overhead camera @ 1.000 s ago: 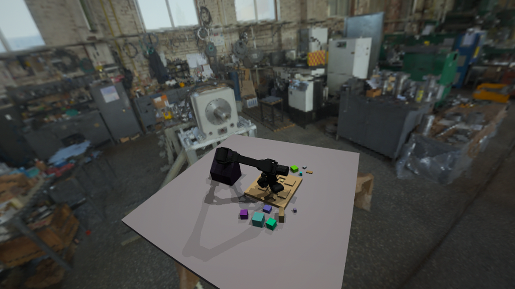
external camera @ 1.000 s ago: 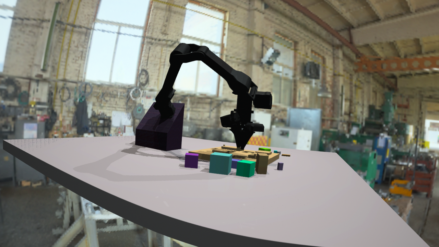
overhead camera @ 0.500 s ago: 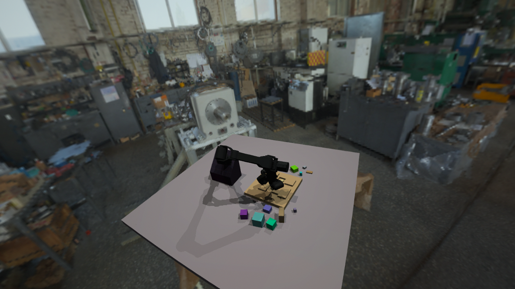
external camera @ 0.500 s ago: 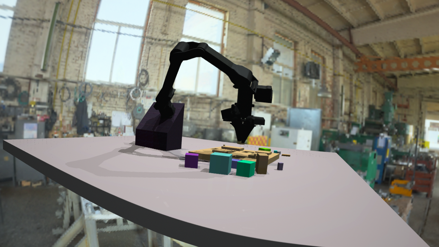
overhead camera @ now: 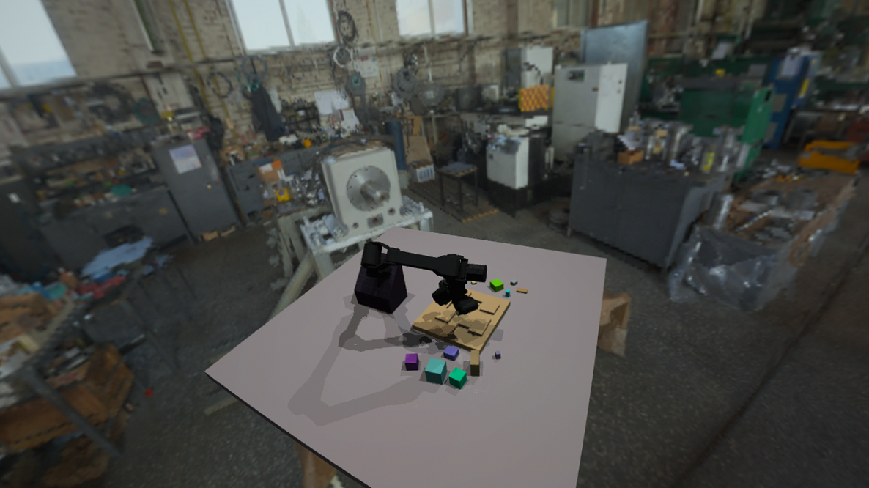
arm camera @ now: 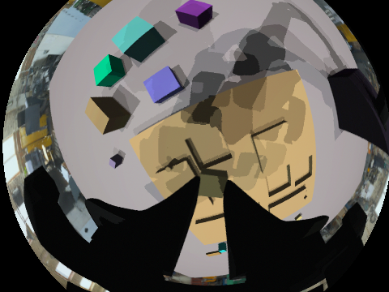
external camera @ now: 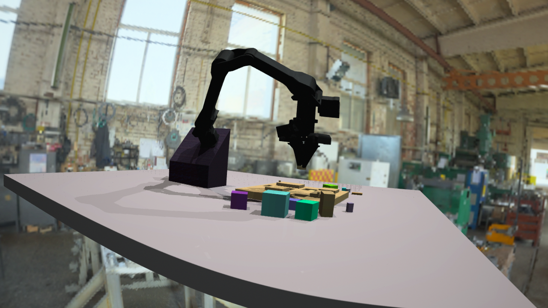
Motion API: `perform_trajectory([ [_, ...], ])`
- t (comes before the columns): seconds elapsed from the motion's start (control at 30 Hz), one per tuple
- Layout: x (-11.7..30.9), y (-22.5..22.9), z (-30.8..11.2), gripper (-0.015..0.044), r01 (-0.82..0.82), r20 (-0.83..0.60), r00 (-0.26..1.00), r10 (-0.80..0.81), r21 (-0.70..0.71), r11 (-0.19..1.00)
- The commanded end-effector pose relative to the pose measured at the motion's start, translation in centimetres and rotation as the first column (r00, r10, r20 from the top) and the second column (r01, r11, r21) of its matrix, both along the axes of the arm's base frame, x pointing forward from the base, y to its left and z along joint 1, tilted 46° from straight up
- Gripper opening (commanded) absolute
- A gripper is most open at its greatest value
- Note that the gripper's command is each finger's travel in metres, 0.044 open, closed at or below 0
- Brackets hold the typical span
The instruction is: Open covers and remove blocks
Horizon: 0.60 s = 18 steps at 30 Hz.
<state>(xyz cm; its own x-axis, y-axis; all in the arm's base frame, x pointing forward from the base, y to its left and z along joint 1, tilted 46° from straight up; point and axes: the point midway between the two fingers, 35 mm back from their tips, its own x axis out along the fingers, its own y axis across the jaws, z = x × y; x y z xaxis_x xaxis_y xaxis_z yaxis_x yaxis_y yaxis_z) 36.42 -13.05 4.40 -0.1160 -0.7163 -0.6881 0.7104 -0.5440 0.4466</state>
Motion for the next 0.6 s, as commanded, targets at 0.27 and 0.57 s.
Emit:
perform_trajectory([
  [0.27,-2.4,-2.0,3.2,0.0080,0.003,0.011,1.000,-0.003,0.008,1.000],
  [0.57,-4.8,-3.6,5.2,0.0080,0.002,0.010,1.000,-0.003,0.009,1.000],
])
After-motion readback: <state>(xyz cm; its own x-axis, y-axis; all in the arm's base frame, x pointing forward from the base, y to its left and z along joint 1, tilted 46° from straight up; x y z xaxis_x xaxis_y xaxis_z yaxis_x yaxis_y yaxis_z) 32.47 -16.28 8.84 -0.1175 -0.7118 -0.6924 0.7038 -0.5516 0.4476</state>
